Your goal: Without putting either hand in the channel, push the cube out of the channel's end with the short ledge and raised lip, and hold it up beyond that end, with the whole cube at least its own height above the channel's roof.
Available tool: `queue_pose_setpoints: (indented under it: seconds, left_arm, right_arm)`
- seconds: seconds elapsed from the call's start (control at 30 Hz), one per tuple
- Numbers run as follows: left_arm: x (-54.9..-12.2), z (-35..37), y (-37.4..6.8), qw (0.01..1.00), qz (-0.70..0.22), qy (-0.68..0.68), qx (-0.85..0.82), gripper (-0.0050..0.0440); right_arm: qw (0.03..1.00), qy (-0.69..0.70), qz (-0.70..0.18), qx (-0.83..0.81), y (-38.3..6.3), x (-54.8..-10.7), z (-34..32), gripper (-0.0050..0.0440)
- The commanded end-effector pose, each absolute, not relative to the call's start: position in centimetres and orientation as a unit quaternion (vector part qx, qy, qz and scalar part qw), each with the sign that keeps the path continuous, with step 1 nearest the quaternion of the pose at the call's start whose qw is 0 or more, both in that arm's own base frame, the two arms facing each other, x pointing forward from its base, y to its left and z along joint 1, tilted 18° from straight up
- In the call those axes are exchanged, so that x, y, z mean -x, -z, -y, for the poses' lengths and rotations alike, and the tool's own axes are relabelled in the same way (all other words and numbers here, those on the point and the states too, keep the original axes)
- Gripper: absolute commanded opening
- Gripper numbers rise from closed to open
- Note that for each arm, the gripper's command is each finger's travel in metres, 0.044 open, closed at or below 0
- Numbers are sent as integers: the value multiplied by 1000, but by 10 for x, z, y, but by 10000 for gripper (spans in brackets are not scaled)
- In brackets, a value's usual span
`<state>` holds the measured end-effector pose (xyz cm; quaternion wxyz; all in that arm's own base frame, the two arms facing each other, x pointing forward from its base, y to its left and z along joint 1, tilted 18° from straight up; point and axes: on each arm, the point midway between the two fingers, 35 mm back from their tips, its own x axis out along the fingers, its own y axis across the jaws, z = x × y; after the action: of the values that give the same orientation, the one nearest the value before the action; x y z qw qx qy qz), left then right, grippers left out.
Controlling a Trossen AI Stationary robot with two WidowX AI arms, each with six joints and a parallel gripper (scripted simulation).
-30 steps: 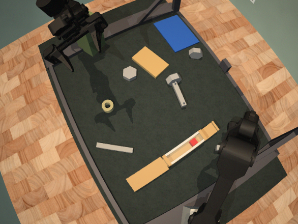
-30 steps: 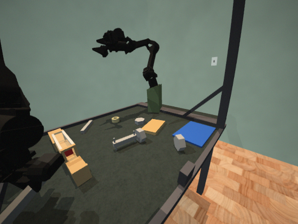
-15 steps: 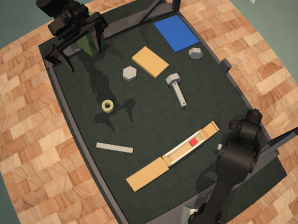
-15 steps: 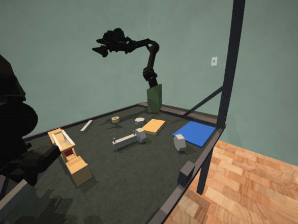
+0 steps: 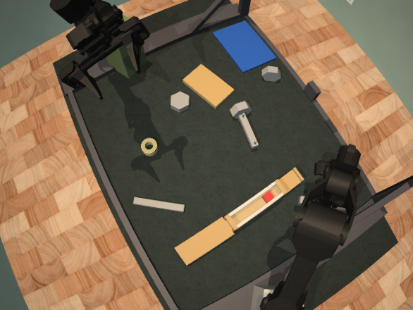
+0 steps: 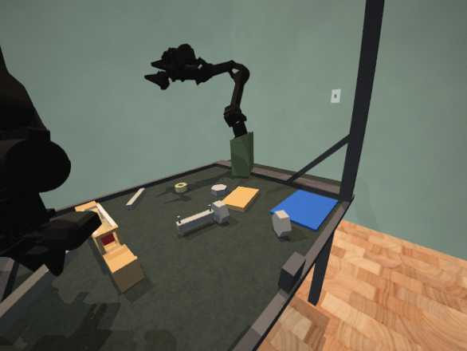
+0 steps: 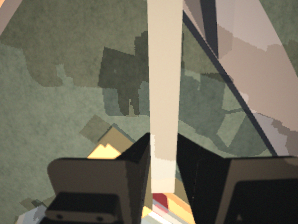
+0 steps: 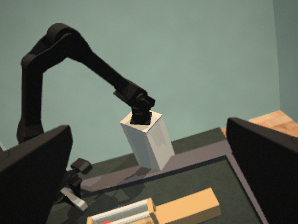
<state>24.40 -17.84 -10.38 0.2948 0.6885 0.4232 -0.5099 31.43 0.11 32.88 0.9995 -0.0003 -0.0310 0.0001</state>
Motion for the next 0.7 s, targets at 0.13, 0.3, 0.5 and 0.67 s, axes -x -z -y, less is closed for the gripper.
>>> queue_pose_setpoints:
  seconds: [0.13,0.3,0.5,0.67]
  left_arm:
    - [-268,168,71,329,-425,503,-677,0]
    - [-276,162,62,340,-428,497,-674,0]
    - [-289,144,40,360,-438,487,-664,0]
    - [-298,128,23,375,-447,478,-656,0]
  right_arm:
    - [999,0,41,0,-337,-312,-1,400]
    - [999,0,41,0,-337,-312,-1,400]
    - [999,0,41,0,-337,-312,-1,400]
    - [999,0,41,0,-337,-312,-1,400]
